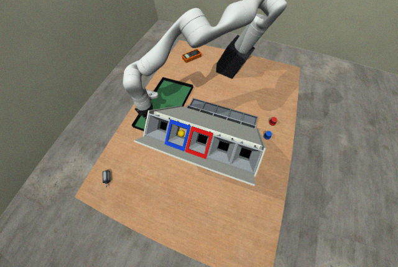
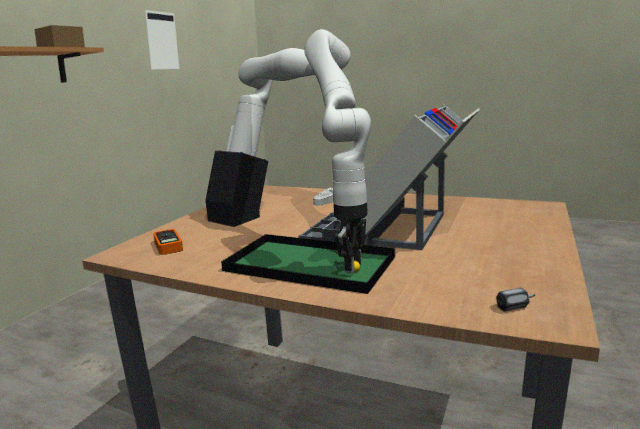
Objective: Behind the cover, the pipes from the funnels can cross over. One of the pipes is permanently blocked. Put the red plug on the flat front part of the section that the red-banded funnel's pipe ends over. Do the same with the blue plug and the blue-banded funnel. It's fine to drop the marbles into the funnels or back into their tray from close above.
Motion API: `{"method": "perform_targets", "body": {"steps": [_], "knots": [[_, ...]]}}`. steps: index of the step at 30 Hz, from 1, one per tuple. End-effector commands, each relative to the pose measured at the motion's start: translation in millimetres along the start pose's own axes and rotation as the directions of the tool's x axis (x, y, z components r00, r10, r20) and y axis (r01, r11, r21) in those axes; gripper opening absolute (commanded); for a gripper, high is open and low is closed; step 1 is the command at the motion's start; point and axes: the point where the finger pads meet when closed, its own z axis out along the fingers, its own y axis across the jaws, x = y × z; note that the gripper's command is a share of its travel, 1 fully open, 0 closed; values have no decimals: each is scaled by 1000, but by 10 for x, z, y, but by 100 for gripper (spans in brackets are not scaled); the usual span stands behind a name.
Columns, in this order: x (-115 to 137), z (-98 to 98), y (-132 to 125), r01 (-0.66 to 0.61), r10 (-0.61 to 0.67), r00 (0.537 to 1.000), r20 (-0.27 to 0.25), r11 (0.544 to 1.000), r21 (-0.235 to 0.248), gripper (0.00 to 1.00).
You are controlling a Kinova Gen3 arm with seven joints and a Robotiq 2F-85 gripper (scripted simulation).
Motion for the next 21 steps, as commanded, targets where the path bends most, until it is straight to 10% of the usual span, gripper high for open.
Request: {"method": "perform_targets", "body": {"steps": [1,15,16,21], "knots": [[-9,37,-3,0,0,1000,2,1000,1,50],[-9,37,-3,0,0,1000,2,1000,1,50],[-9,37,-3,0,0,1000,2,1000,1,0],[-9,37,-3,0,0,1000,2,1000,1,0]]}}
